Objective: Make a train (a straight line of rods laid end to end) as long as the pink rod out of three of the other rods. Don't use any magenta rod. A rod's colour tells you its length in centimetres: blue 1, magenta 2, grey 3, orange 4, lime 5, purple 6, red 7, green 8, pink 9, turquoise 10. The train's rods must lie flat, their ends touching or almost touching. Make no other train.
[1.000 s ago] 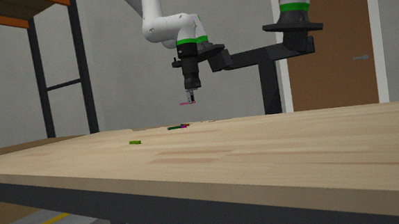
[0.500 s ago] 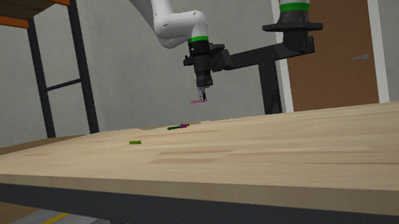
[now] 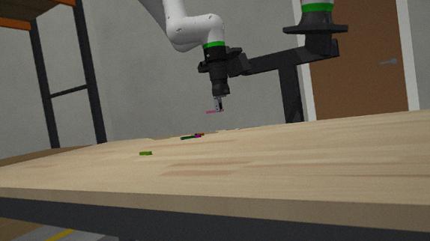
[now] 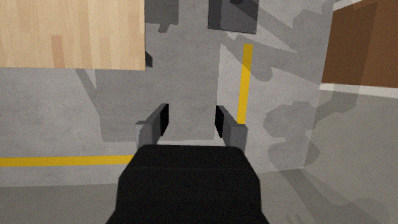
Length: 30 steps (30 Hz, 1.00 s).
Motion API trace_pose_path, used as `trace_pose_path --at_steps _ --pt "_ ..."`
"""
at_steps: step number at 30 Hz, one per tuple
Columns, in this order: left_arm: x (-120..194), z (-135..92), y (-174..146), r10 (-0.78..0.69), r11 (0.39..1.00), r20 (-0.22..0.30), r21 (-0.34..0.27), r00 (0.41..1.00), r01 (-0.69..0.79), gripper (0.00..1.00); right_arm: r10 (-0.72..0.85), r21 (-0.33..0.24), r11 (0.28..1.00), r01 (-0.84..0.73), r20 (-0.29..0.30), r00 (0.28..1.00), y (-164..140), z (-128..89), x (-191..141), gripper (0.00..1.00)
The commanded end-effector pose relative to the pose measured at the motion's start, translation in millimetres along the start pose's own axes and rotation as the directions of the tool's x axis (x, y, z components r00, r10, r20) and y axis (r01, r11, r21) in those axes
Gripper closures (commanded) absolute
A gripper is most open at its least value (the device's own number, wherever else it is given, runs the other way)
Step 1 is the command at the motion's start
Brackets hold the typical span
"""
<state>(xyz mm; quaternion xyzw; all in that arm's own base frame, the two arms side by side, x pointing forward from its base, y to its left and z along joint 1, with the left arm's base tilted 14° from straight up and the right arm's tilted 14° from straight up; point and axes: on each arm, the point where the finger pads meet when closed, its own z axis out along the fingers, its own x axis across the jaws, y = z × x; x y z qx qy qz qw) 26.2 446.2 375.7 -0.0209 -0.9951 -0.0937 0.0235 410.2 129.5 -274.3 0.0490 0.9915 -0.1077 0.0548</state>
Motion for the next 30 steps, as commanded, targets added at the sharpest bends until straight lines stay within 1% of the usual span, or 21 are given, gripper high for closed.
trace_pose_path --at_steps 1,11,13,17,21,30 --pt "-0.1 -0.9 0.2 0.0 1.0 0.0 -0.002 1.0 0.0 0.0 0.0 -0.001 1.0 0.0 0.001 1.0 0.4 11.6 -0.6 0.76" --pt "-0.1 -0.9 0.2 0.0 1.0 0.0 -0.002 1.0 0.0 0.0 0.0 -0.001 1.0 0.0 0.001 1.0 0.4 55.1 -0.6 0.76" --pt "-0.1 -0.9 0.2 0.0 1.0 0.0 -0.002 1.0 0.0 0.0 0.0 -0.001 1.0 0.0 0.001 1.0 0.4 55.1 -0.6 0.76" --pt "-0.1 -0.9 0.2 0.0 1.0 0.0 -0.002 1.0 0.0 0.0 0.0 -0.001 1.0 0.0 0.001 1.0 0.4 68.2 -0.7 0.76" --pt "-0.1 -0.9 0.2 0.0 1.0 0.0 -0.002 1.0 0.0 0.0 0.0 0.0 1.0 0.0 0.001 1.0 0.4 75.5 -0.7 0.76" --pt "-0.1 -0.9 0.2 0.0 1.0 0.0 -0.002 1.0 0.0 0.0 0.0 -0.001 1.0 0.0 0.001 1.0 0.4 77.4 -0.7 0.76"
